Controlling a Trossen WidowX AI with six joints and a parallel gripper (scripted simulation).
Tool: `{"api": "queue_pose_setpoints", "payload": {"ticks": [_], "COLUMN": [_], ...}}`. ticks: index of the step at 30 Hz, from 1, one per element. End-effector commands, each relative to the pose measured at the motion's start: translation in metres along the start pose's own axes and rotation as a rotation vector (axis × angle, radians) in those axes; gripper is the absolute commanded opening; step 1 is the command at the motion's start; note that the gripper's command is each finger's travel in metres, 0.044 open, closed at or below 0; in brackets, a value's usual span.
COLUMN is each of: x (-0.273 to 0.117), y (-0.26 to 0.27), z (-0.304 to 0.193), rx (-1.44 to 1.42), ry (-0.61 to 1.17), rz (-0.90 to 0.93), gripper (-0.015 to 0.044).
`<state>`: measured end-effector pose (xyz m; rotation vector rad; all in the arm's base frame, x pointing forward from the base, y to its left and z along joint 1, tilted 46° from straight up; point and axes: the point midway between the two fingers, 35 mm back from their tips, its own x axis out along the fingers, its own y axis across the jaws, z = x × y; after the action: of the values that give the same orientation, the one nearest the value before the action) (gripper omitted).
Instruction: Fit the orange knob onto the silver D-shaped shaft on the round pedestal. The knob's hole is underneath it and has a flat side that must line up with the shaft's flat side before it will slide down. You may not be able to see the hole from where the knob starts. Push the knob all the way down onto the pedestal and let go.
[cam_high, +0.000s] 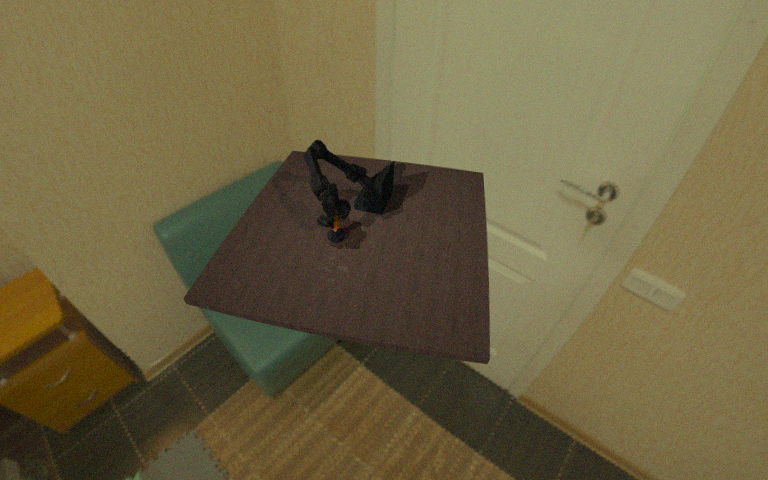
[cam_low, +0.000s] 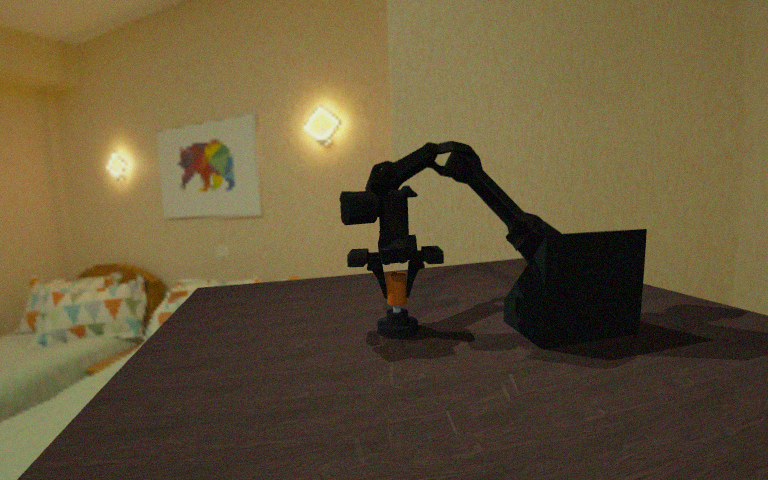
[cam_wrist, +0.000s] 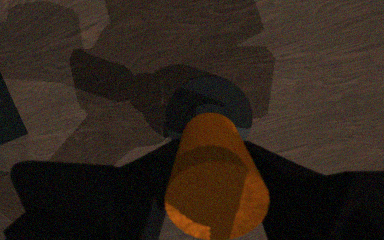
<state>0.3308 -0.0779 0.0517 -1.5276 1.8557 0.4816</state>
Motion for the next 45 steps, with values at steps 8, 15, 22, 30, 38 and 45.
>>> {"api": "queue_pose_setpoints", "payload": {"ticks": [8,15,22,30,38,45], "x": [0.0003,0.0003,-0.0019,-0.0035,-0.002,0.0003], "y": [0.0005,0.0022,0.0008,-0.0012,-0.0022,-0.0016], "z": [-0.0013,0.0009,0.0019,0.0017,0.0001,-0.0006], "rx": [-0.002,-0.002,-0.002,-0.001,-0.001,-0.001], "ry": [-0.001,-0.001,-0.002,-0.002,-0.001,-0.001], "rz": [-0.004,-0.004,-0.004,-0.004,-0.004,-0.004], "gripper": [0.0,0.0,0.0,0.0,0.0,0.0]}}
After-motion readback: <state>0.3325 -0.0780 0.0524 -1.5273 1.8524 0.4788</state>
